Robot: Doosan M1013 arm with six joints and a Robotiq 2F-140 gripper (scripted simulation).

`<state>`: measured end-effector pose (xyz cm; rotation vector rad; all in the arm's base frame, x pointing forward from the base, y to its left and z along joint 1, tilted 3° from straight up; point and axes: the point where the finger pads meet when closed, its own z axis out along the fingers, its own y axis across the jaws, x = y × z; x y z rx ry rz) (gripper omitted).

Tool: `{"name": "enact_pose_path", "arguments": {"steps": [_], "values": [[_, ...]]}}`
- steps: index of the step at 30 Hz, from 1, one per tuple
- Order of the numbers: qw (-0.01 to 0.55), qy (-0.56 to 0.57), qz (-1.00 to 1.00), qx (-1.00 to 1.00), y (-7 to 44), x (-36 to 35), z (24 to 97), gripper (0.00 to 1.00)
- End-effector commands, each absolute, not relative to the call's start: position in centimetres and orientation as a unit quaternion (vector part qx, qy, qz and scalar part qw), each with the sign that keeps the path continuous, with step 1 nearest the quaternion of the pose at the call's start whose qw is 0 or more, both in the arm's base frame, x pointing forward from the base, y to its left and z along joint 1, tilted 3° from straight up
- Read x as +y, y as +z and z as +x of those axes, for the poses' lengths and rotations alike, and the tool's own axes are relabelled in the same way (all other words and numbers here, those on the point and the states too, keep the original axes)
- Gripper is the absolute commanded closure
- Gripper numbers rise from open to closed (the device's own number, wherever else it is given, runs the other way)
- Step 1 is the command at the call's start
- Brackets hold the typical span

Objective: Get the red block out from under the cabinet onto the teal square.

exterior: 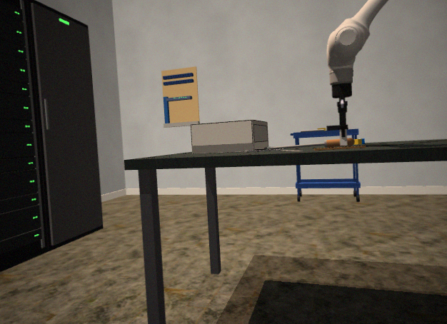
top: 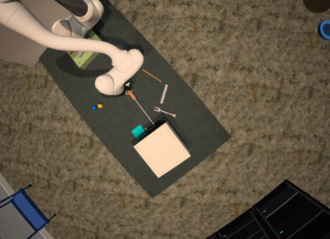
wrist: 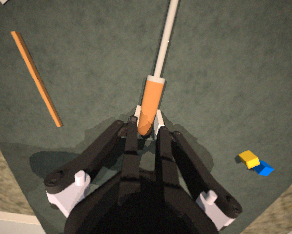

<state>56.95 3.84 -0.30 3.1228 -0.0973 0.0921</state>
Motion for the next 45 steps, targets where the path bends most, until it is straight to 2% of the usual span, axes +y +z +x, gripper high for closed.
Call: {"name": "enact_pose_path", "arguments": {"steps": [1, 45], "values": [[0.007, 0.029, 0.999, -0.030, -0.4, 3.8, 56.6, 1.00], [0.007, 0.029, 0.999, -0.029, -0.1, 3.5, 61.8, 1.00]]}}
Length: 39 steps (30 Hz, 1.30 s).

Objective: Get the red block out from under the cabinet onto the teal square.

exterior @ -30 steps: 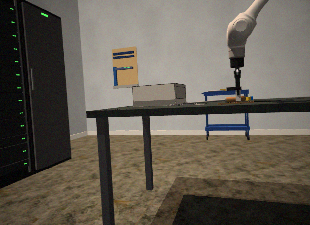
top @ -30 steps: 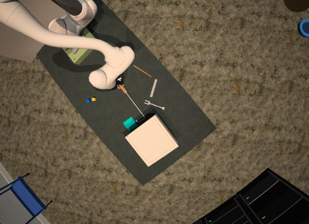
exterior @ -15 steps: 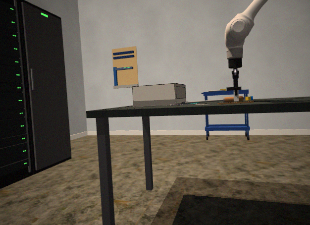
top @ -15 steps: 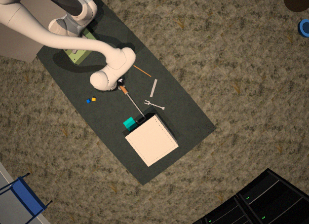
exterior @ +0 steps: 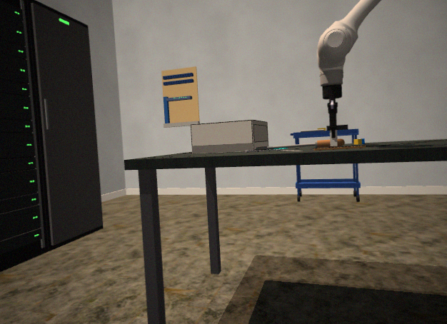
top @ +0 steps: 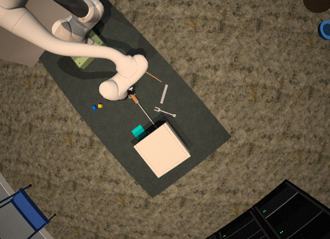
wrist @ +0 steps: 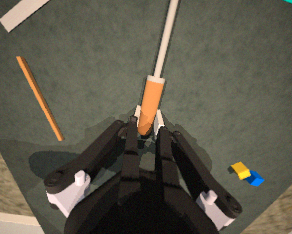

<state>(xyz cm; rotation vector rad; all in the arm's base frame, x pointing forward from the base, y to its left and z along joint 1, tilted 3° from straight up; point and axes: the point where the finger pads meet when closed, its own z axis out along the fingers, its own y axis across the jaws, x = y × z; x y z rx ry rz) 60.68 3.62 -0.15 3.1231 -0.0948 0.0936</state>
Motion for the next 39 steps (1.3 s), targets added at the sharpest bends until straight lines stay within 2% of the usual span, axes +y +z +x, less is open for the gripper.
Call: {"name": "enact_pose_path", "arguments": {"steps": [1, 39], "values": [[0.007, 0.029, 0.999, -0.029, -0.1, 3.5, 62.1, 1.00], [0.007, 0.029, 0.999, -0.028, 0.5, 2.9, 72.2, 1.00]]}}
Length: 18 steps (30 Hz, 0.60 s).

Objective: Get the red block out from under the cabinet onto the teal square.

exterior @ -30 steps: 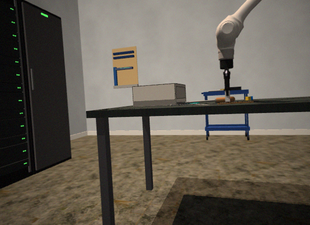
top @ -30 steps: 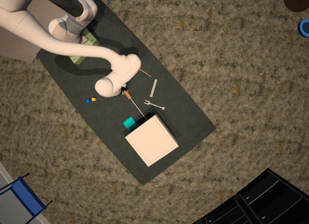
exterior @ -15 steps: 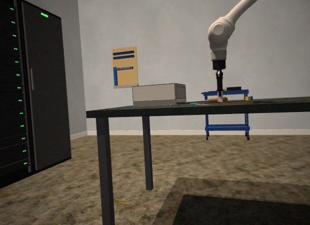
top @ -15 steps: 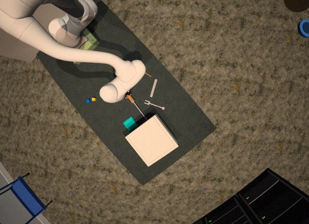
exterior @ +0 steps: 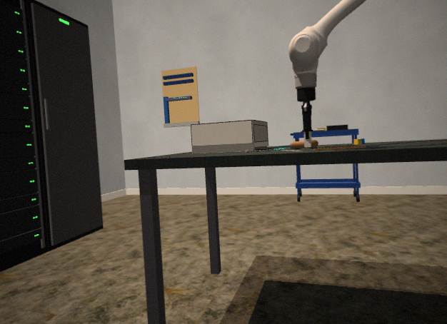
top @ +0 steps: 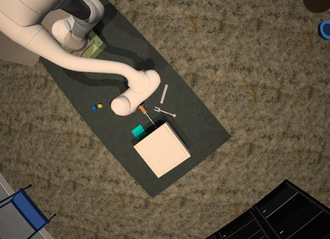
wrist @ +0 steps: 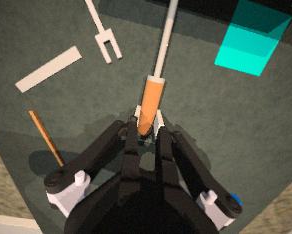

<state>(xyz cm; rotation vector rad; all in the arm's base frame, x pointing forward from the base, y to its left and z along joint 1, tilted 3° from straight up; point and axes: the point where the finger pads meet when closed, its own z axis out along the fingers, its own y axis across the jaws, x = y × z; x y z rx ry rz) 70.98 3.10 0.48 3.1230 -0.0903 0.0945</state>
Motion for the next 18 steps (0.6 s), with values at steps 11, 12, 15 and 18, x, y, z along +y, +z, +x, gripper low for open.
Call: {"name": "enact_pose_path", "arguments": {"steps": [11, 12, 15, 18], "values": [[0.007, 0.029, 0.999, -0.027, 0.7, 2.8, 74.4, 1.00], [0.007, 0.029, 0.999, -0.027, 0.7, 2.8, 74.6, 1.00], [0.007, 0.029, 0.999, -0.027, 0.7, 2.8, 75.3, 1.00], [0.007, 0.029, 0.999, -0.027, 0.7, 2.7, 75.8, 1.00]]}}
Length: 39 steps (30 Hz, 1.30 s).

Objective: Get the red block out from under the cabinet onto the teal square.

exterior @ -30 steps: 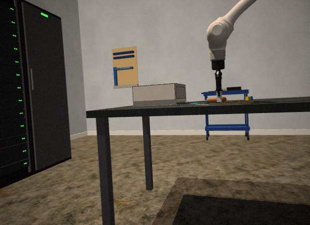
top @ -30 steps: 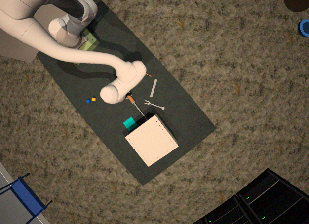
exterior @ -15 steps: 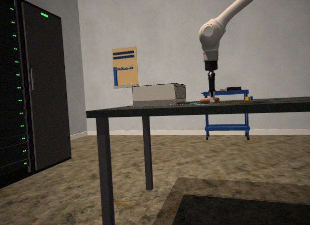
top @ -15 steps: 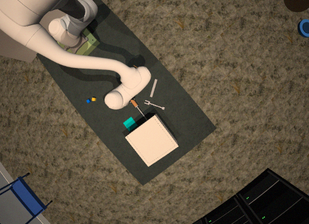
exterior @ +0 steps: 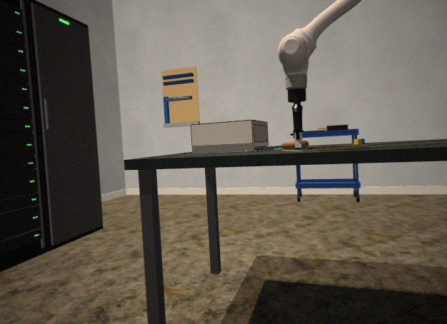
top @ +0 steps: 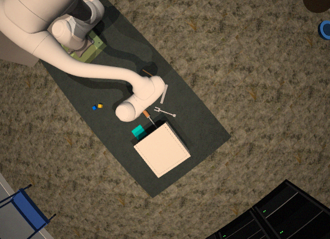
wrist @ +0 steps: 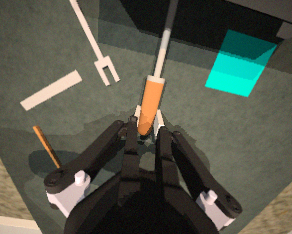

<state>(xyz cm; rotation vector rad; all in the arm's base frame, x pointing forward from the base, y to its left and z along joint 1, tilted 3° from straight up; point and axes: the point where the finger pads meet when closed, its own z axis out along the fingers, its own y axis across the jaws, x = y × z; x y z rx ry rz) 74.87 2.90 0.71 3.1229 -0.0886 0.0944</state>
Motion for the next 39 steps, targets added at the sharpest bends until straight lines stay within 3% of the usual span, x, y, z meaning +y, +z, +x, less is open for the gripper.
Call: {"name": "enact_pose_path", "arguments": {"steps": [1, 39], "values": [[0.007, 0.029, 0.999, -0.027, 0.7, 2.7, 75.8, 1.00], [0.007, 0.029, 0.999, -0.027, 0.9, 2.6, 78.1, 1.00]]}}
